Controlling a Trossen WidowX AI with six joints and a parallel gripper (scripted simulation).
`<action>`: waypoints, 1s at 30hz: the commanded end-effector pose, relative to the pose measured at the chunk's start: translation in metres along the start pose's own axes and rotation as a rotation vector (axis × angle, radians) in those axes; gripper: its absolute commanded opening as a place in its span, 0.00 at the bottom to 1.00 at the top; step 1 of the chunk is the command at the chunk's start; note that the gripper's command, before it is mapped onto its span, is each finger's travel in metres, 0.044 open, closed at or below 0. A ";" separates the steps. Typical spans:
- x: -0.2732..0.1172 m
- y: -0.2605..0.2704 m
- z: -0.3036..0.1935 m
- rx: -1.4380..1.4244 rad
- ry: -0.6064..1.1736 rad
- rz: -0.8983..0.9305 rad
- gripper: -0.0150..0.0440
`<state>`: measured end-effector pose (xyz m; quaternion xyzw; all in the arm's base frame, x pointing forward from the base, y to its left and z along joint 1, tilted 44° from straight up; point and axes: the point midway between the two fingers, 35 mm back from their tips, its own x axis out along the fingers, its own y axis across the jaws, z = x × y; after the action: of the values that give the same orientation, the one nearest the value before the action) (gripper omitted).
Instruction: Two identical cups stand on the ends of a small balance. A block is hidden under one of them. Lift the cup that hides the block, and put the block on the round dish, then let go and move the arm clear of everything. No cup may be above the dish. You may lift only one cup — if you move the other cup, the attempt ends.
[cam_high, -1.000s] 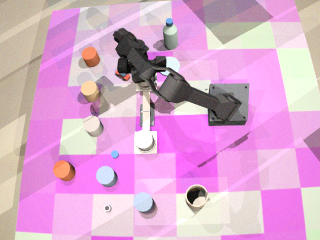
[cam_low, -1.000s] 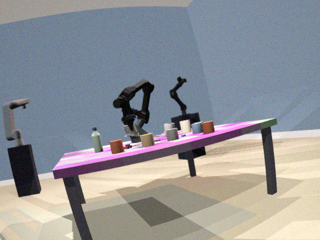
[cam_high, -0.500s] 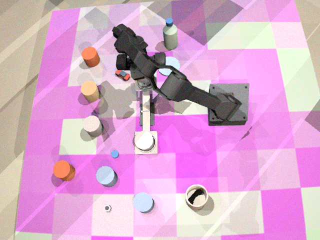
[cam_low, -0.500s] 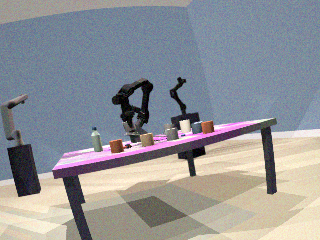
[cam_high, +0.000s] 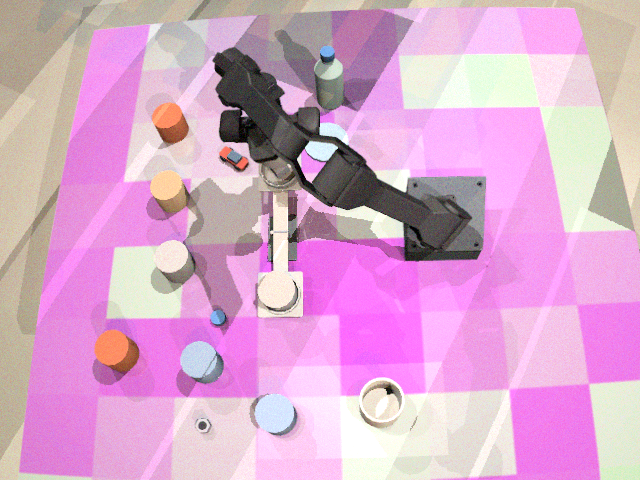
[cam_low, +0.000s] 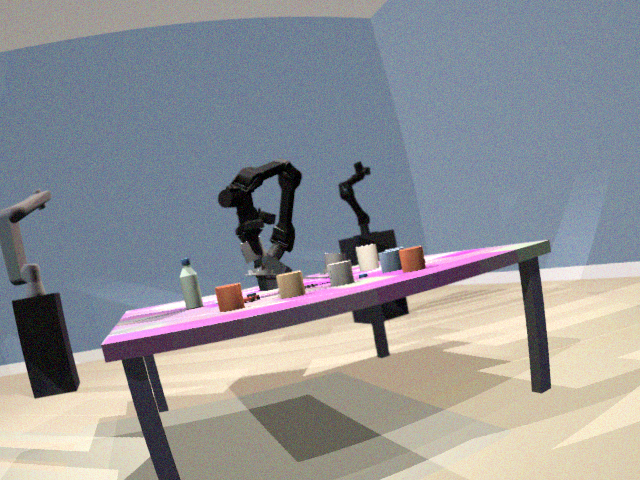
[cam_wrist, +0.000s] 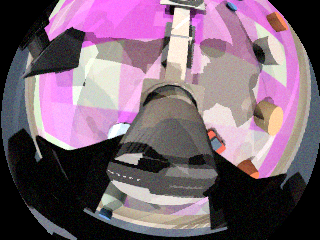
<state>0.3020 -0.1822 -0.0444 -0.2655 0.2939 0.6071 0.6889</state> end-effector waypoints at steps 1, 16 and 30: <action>-0.009 0.000 -0.001 -0.005 0.007 -0.006 0.25; -0.029 0.003 0.001 -0.005 0.006 -0.005 0.25; -0.028 0.004 0.002 0.000 -0.002 0.000 0.25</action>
<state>0.2960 -0.1990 -0.0222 -0.2654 0.2929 0.6082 0.6883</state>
